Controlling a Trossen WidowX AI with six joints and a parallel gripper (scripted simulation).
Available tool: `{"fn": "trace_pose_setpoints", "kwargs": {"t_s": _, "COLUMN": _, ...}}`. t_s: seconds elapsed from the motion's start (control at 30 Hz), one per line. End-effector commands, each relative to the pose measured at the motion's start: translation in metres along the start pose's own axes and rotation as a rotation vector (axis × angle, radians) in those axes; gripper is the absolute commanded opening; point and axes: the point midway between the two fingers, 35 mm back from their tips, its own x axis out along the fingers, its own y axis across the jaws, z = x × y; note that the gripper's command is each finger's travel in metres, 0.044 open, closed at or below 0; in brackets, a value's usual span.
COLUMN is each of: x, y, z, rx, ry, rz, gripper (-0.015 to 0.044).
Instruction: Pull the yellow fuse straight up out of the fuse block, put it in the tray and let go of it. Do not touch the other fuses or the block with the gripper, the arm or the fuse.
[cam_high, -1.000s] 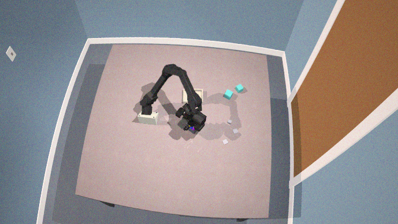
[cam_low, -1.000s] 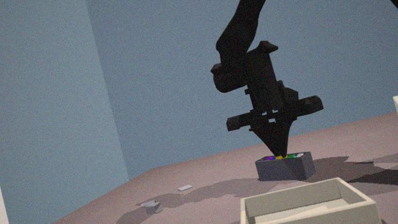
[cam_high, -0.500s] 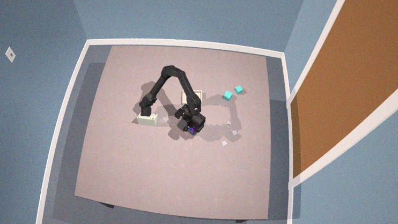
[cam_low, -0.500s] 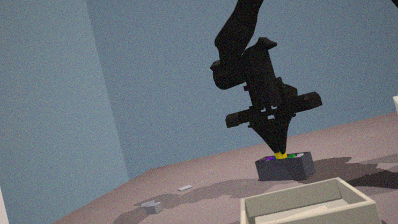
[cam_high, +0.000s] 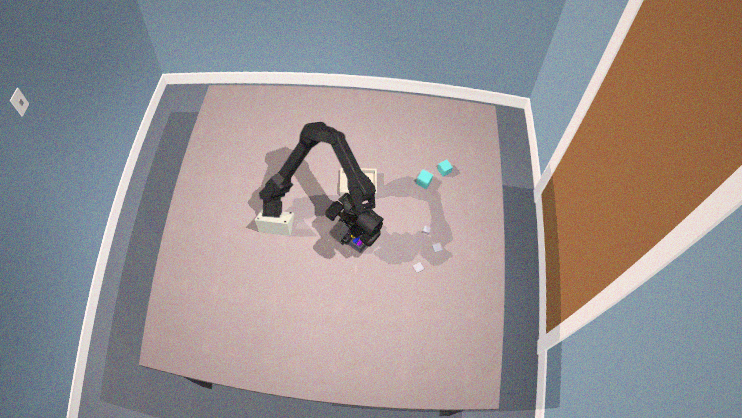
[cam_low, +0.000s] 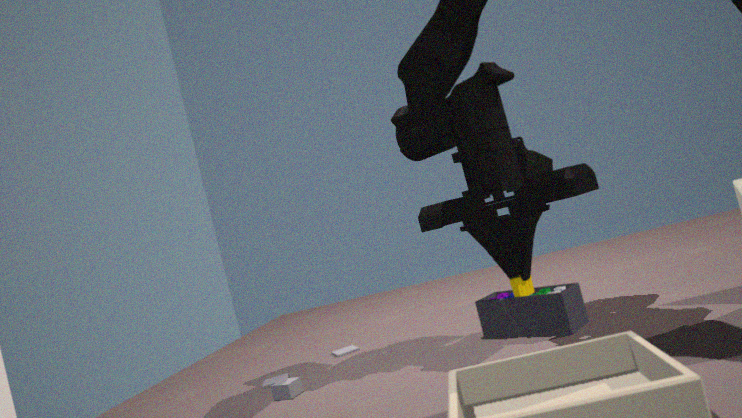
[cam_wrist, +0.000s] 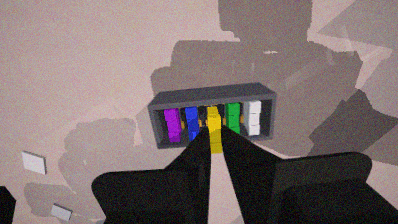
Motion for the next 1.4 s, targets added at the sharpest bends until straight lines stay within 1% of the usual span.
{"fn": "trace_pose_setpoints", "kwargs": {"t_s": 0.0, "x": -0.003, "y": 0.0, "z": 0.0, "rx": -0.004, "ry": -0.004, "rz": 0.002, "gripper": 0.0}}
{"fn": "trace_pose_setpoints", "kwargs": {"t_s": 1.1, "x": -0.019, "y": 0.0, "z": 0.0, "rx": -0.002, "ry": -0.003, "rz": 0.002, "gripper": 0.0}}
{"fn": "trace_pose_setpoints", "kwargs": {"t_s": 1.37, "x": -0.031, "y": 0.0, "z": 0.0, "rx": -0.002, "ry": -0.003, "rz": 0.002, "gripper": 0.0}}
